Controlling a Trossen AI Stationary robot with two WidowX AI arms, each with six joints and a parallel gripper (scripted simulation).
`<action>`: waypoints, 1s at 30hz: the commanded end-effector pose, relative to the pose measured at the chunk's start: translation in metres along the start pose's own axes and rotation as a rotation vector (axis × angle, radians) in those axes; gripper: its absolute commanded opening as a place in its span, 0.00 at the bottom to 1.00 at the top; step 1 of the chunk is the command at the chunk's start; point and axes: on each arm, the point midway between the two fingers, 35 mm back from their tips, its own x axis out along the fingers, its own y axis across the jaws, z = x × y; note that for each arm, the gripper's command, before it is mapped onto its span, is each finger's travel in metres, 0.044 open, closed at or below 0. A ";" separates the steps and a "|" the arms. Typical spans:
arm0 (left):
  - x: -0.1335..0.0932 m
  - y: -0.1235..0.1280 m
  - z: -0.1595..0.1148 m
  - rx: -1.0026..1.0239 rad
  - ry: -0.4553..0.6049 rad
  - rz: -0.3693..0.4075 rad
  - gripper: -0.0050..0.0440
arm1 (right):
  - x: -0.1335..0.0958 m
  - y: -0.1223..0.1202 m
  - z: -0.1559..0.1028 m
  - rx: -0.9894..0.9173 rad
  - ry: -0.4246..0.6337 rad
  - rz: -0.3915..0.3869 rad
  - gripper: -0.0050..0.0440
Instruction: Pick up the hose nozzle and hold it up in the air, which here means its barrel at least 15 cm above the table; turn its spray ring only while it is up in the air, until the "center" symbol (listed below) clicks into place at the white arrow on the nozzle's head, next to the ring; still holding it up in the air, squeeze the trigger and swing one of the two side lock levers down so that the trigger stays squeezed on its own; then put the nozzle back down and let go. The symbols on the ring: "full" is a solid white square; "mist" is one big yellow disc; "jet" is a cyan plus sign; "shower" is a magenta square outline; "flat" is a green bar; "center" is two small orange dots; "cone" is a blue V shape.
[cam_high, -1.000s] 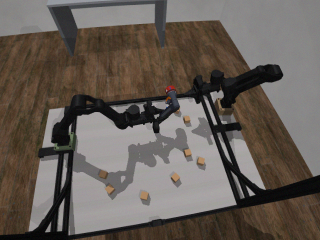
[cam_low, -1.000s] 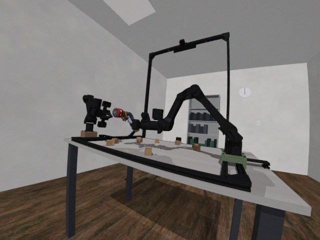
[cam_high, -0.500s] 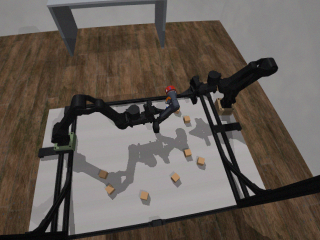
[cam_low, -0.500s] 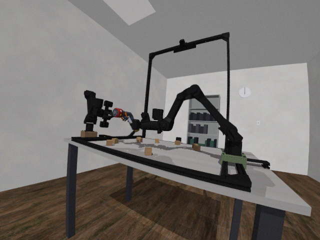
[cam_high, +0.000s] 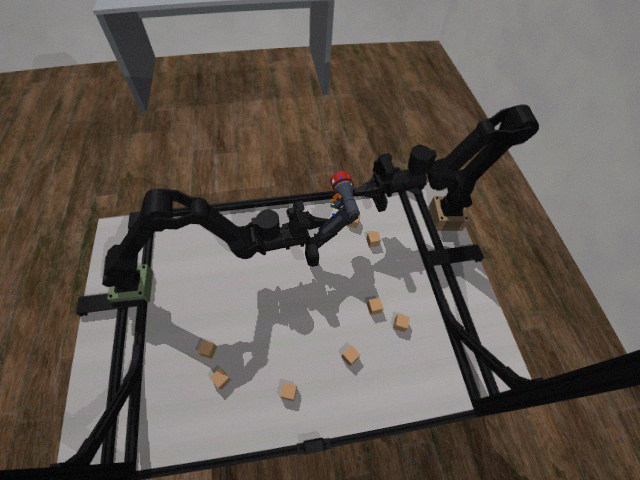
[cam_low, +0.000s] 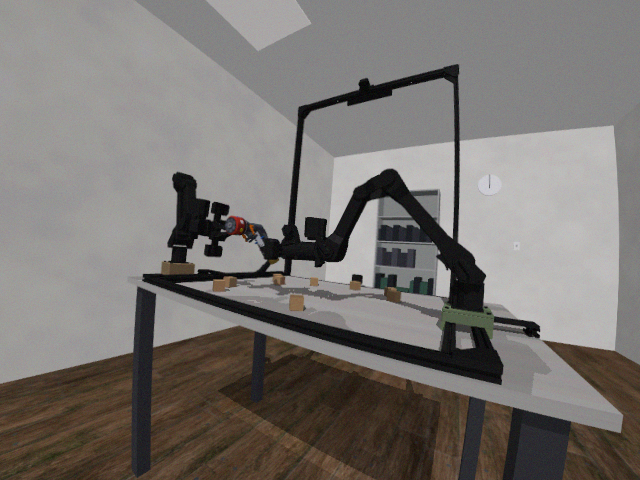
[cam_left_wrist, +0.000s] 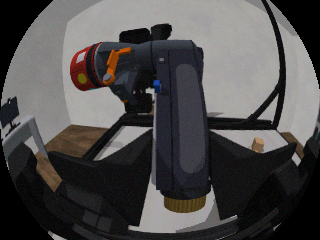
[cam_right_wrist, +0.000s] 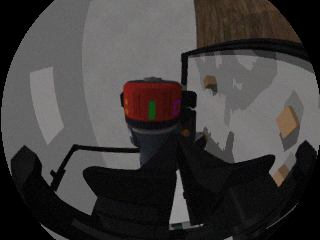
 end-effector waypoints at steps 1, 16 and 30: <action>0.001 0.000 0.007 0.004 -0.023 0.002 0.10 | 0.008 0.003 -0.001 0.005 0.001 0.021 0.10; 0.001 0.000 0.007 0.004 -0.023 0.002 0.10 | 0.027 -0.006 -0.007 0.015 0.010 0.070 0.10; 0.001 0.000 0.007 0.004 -0.023 0.002 0.10 | 0.030 -0.007 -0.008 -0.023 0.011 0.081 0.10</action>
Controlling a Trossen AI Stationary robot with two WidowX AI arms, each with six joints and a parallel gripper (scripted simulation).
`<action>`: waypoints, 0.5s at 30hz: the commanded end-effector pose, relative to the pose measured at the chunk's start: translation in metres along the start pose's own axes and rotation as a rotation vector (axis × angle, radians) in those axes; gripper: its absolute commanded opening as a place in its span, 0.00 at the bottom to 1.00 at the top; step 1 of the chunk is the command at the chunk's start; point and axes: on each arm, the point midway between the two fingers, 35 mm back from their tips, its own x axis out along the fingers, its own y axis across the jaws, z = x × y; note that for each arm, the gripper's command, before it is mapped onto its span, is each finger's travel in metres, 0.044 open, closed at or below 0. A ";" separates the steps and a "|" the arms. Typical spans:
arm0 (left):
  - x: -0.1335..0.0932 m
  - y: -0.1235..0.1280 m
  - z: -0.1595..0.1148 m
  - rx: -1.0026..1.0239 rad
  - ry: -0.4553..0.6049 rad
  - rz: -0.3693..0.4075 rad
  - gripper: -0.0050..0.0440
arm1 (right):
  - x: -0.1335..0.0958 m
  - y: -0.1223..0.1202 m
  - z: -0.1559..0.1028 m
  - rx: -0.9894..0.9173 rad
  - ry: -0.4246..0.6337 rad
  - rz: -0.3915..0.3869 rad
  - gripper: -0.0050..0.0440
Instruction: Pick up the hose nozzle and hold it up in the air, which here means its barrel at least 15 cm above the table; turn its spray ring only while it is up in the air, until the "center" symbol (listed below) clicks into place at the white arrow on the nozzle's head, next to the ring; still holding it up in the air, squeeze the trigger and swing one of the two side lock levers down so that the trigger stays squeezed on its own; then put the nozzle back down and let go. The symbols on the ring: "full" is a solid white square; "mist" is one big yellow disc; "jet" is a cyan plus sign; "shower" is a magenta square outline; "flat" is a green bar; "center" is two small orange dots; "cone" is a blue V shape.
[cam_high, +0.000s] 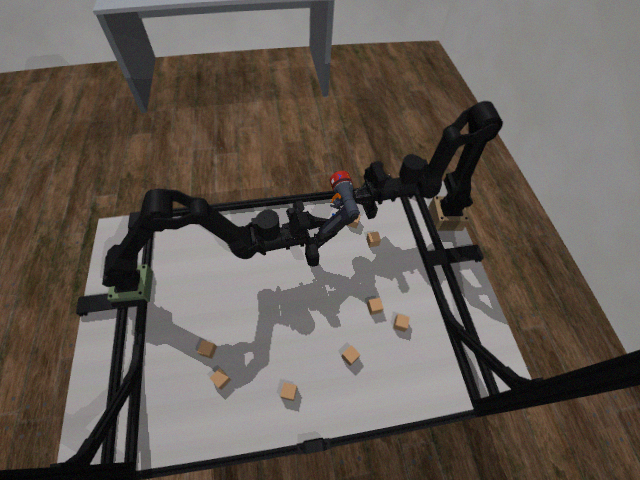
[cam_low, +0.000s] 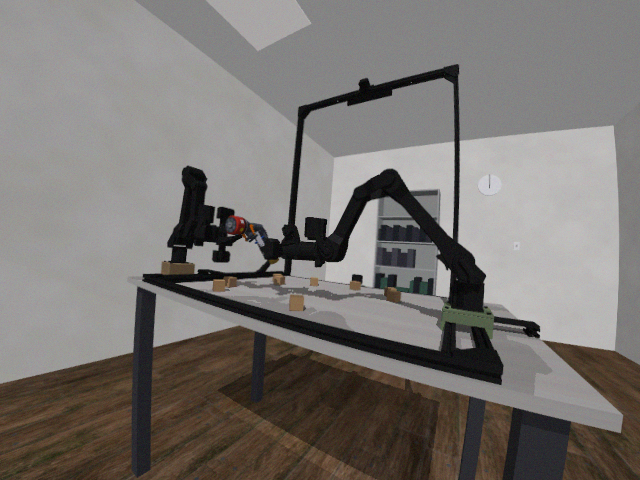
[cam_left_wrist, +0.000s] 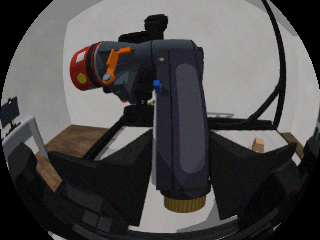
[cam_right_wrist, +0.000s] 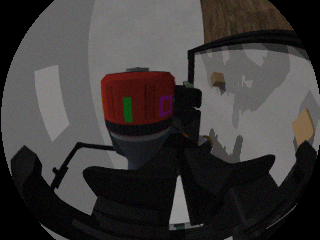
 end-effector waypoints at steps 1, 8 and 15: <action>0.001 0.000 0.007 0.004 -0.021 -0.002 0.10 | 0.002 0.004 -0.001 -0.058 0.000 0.011 0.10; 0.001 0.000 0.007 0.004 -0.021 -0.002 0.10 | 0.001 0.005 -0.007 -0.374 -0.002 0.011 0.10; 0.001 0.000 0.007 0.004 -0.021 -0.002 0.10 | 0.001 0.005 -0.012 -0.594 -0.003 0.011 0.10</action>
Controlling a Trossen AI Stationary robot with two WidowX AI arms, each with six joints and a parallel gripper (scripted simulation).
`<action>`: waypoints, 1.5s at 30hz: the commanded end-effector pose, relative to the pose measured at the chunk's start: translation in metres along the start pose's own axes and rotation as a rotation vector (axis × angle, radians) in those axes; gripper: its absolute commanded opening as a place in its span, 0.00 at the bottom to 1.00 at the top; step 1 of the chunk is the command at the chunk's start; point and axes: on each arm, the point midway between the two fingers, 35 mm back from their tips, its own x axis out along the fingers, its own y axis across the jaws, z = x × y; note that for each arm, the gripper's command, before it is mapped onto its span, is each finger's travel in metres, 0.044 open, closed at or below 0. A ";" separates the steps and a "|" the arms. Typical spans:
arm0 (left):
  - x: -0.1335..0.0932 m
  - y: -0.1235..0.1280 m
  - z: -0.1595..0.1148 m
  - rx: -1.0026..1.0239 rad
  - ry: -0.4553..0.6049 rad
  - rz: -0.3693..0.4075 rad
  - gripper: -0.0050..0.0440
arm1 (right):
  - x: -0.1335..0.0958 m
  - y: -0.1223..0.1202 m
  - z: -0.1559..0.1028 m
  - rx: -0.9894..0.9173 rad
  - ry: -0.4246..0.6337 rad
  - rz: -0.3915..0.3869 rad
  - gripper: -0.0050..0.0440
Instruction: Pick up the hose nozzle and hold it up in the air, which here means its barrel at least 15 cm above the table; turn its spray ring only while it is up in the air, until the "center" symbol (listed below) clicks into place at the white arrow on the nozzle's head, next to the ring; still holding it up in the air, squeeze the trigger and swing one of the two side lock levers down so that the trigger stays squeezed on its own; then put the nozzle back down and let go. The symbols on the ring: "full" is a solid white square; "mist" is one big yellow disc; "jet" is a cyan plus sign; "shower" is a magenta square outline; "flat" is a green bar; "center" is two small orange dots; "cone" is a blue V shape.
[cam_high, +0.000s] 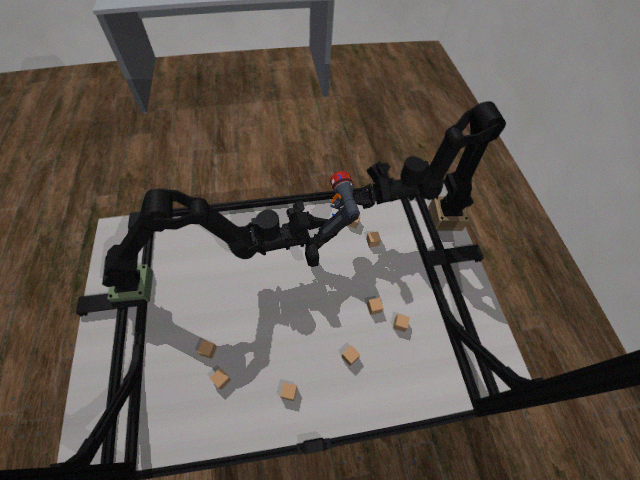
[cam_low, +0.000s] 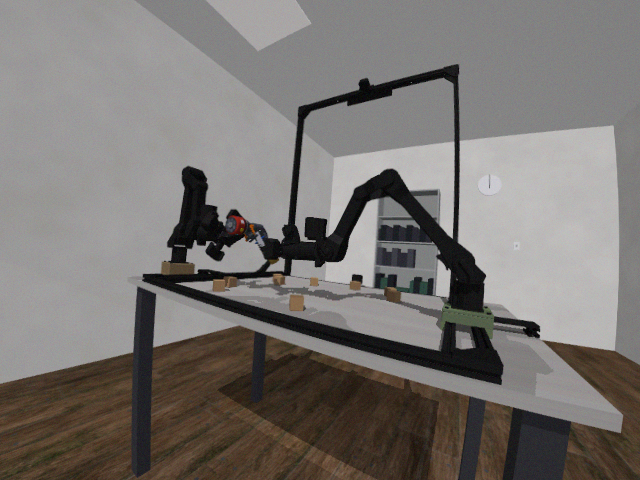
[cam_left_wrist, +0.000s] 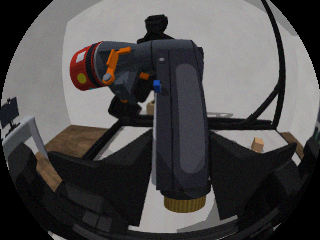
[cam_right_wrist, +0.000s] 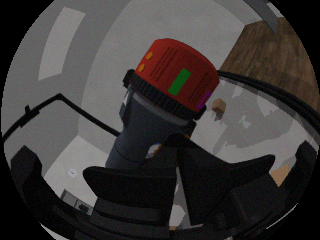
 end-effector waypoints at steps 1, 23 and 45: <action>0.001 0.001 0.007 0.004 -0.021 0.004 0.10 | 0.000 0.003 -0.003 -0.099 0.002 0.005 0.10; 0.001 0.001 0.007 0.004 -0.021 0.004 0.10 | 0.005 0.005 -0.020 -0.801 0.000 0.006 0.10; 0.001 0.001 0.007 0.004 -0.021 0.004 0.10 | 0.008 0.002 -0.025 -1.105 0.009 0.001 0.10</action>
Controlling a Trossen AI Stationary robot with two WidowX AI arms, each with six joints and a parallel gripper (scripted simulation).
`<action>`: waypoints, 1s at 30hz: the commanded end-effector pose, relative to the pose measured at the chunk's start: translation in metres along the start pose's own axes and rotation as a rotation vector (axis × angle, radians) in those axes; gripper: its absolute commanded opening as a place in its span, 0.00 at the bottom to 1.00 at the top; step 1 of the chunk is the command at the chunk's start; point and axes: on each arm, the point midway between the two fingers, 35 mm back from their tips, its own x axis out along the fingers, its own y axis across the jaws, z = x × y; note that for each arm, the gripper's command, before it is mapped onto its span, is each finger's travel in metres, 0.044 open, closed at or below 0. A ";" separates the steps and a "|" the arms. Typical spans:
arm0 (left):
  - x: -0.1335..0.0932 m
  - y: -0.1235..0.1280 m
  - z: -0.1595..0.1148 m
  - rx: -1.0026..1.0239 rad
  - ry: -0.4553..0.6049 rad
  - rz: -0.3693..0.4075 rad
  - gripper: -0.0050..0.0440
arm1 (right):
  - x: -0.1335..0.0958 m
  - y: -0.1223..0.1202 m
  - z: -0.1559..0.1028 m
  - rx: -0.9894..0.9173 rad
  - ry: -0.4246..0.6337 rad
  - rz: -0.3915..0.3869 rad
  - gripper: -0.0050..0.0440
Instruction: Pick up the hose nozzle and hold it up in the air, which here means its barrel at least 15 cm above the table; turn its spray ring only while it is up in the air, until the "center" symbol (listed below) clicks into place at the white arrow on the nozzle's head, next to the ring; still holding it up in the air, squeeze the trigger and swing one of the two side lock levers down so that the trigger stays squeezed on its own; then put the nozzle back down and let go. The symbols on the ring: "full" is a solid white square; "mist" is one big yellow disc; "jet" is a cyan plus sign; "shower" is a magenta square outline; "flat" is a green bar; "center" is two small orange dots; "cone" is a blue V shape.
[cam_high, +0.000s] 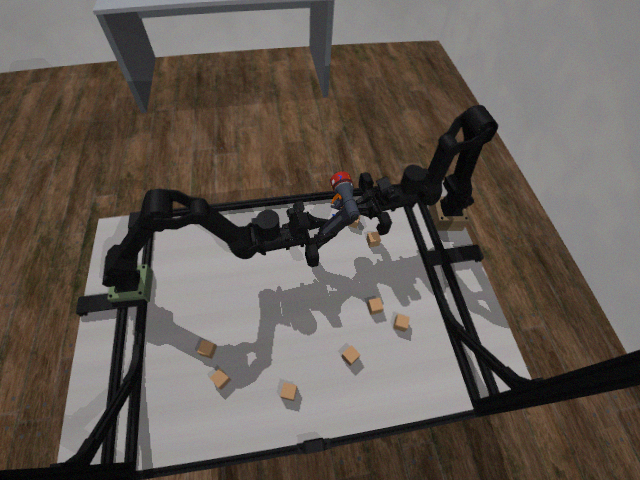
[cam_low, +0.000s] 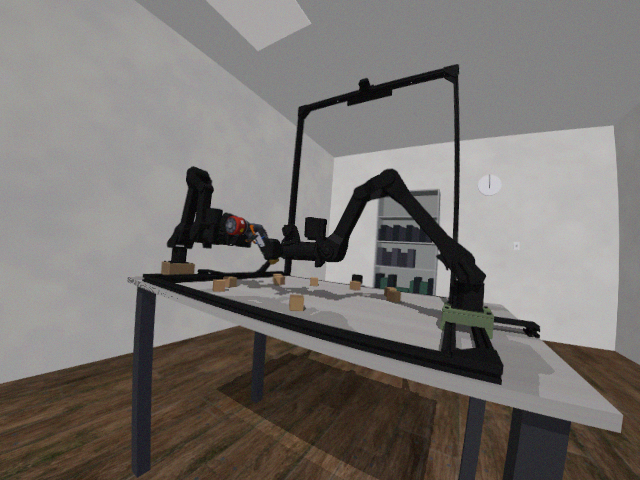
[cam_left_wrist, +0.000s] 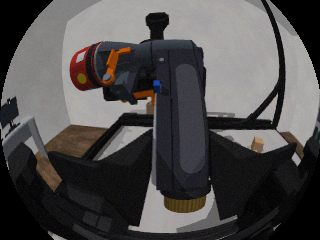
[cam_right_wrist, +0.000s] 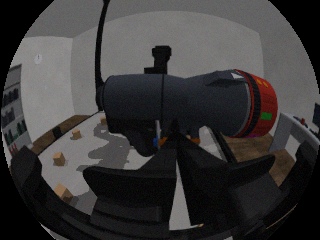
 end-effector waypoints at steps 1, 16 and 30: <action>0.001 0.001 0.008 0.004 -0.024 0.005 0.10 | 0.000 0.000 -0.003 -0.085 0.009 -0.005 0.10; 0.001 0.001 0.008 0.004 -0.024 0.005 0.10 | 0.000 0.000 -0.003 -0.100 0.010 -0.005 0.10; 0.001 0.001 0.008 0.004 -0.024 0.005 0.10 | 0.000 0.000 -0.003 -0.100 0.010 -0.005 0.10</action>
